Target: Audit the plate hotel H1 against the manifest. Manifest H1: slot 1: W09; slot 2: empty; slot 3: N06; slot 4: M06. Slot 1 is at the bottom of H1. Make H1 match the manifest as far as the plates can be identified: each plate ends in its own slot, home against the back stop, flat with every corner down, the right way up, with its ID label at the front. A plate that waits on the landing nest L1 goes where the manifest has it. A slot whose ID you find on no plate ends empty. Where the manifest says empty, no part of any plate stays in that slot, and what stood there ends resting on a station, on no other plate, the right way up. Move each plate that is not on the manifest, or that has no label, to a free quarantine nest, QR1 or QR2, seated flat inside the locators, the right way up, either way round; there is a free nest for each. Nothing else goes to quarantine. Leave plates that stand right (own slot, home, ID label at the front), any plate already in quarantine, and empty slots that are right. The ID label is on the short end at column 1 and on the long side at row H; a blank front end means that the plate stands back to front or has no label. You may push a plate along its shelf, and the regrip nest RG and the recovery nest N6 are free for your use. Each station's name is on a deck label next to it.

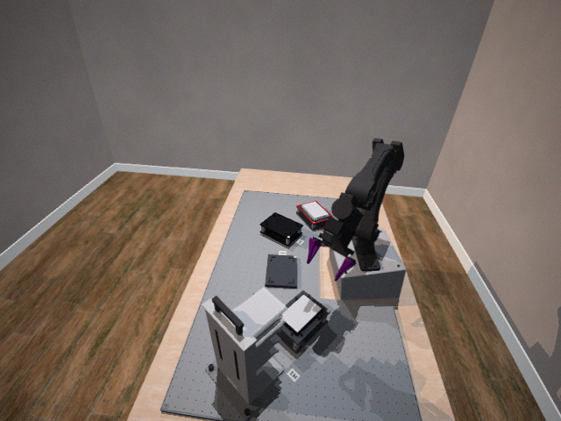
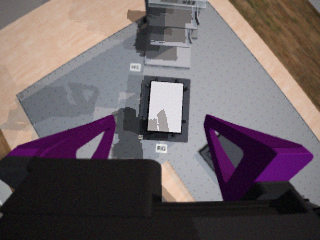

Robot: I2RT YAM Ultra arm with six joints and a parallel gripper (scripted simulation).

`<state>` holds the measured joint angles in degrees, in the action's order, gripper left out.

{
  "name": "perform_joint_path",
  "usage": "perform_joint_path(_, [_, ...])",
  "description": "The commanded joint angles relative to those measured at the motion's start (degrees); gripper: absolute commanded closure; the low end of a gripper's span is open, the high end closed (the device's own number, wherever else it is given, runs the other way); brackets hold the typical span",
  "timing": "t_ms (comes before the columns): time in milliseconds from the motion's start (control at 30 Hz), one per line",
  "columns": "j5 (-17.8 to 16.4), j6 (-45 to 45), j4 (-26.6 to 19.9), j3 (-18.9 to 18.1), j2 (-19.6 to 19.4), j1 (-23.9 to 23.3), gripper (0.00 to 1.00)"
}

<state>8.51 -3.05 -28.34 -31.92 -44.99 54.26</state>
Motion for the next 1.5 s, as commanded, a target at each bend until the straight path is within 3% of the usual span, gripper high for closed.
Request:
perform_joint_path(0, [0.1,-1.5,-0.2,-1.5,-0.5,0.5,0.00])
perform_joint_path(500, [0.2,-11.3,-6.1,-12.2,-14.6,9.2,0.00])
perform_joint_path(567, [0.2,-11.3,-6.1,-12.2,-14.6,9.2,0.00])
perform_joint_path(1067, [-0.3,-21.6,-15.0,-26.2,-29.8,15.9,0.00])
perform_joint_path(1133, [-0.3,-21.6,-15.0,-26.2,-29.8,15.9,0.00])
perform_joint_path(1467, [-0.6,-28.7,-22.7,-37.7,-40.6,19.8,0.00])
